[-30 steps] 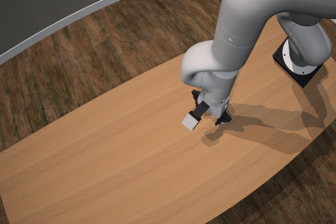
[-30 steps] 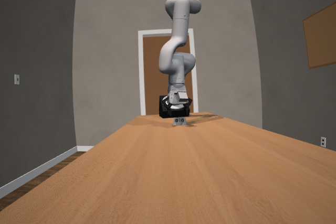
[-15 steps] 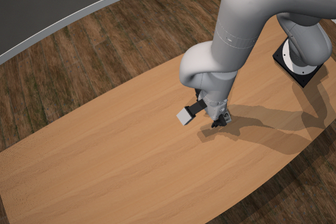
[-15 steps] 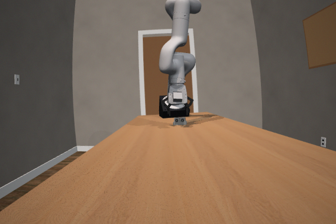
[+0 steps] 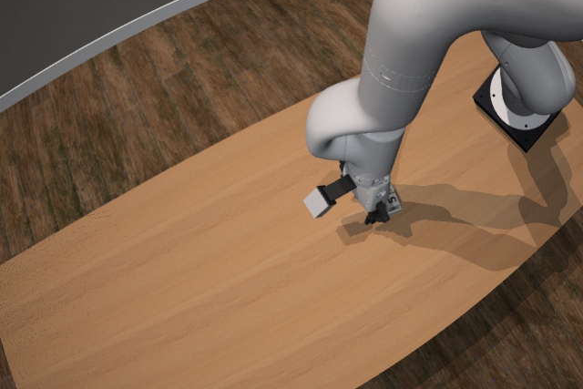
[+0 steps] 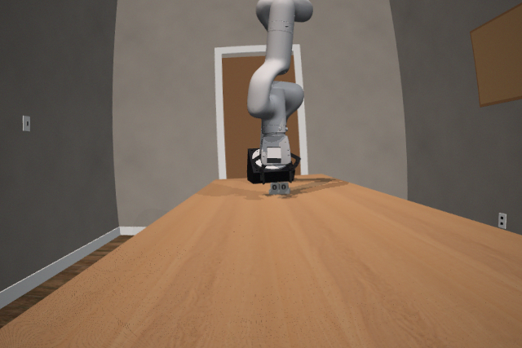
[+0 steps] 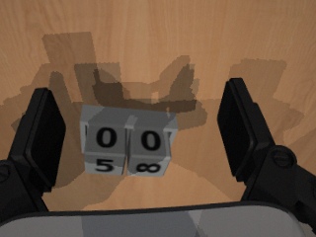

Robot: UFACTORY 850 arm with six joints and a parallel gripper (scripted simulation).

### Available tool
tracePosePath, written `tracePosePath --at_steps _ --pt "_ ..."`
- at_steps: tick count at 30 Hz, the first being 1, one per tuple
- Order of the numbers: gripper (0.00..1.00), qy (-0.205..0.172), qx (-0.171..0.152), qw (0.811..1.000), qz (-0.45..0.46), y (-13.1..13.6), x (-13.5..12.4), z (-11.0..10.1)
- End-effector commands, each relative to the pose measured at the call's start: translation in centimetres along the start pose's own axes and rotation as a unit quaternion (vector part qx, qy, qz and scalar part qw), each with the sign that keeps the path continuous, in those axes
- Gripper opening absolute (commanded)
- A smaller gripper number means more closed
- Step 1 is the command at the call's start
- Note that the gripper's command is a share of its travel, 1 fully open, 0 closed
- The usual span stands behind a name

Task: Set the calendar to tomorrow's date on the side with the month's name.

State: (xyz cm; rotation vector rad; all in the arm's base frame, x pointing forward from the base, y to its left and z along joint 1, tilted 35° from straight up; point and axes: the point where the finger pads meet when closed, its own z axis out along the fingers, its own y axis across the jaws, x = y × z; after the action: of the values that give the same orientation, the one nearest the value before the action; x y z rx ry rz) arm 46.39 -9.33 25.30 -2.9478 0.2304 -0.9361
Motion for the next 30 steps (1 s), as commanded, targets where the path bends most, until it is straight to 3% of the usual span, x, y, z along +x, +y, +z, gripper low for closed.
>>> tracePosePath --at_steps 1,8,30 --pt "1.0 0.001 0.0 1.0 0.0 0.0 0.1 1.0" --pt "1.0 0.001 0.0 1.0 0.0 0.0 0.1 2.4" --pt "1.0 0.001 0.0 1.0 0.0 0.0 0.1 2.4"
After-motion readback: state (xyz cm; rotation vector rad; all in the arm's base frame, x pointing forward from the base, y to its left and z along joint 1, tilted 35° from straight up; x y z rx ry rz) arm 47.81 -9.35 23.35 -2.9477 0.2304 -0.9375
